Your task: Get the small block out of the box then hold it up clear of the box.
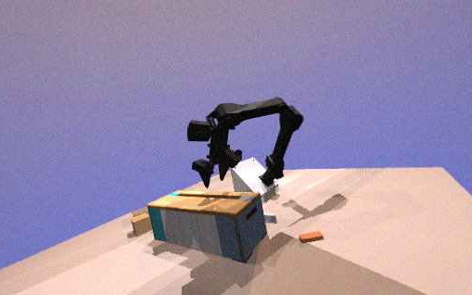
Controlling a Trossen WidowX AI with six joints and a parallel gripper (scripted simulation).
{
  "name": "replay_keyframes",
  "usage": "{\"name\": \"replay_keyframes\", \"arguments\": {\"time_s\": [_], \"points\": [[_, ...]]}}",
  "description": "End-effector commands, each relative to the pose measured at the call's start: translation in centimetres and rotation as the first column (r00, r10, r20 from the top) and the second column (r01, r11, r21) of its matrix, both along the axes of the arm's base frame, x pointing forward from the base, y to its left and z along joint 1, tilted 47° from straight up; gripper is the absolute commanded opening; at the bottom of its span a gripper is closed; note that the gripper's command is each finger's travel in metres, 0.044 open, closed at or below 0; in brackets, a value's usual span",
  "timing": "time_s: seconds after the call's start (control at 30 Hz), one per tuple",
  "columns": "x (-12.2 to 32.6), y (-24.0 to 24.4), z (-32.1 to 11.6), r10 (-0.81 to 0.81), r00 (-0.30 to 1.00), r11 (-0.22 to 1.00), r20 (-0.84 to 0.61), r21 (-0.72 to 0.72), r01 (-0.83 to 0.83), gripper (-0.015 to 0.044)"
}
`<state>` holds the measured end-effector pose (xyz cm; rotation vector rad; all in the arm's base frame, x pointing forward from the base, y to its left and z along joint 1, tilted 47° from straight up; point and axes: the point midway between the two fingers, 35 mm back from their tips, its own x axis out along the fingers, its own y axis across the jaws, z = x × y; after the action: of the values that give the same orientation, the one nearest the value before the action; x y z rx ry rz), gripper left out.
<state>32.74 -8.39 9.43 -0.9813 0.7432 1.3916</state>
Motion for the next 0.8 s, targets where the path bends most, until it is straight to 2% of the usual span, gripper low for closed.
{"name": "replay_keyframes", "arguments": {"time_s": [0.0, 0.77], "points": [[-0.2, 0.2, -0.6, 0.009, 1.000, 1.000, -0.011, 0.001, -0.009, 0.0400], [-0.3, 2.8, -3.4, 0.009, 1.000, 1.000, -0.011, 0.001, -0.009, 0.0400]]}}
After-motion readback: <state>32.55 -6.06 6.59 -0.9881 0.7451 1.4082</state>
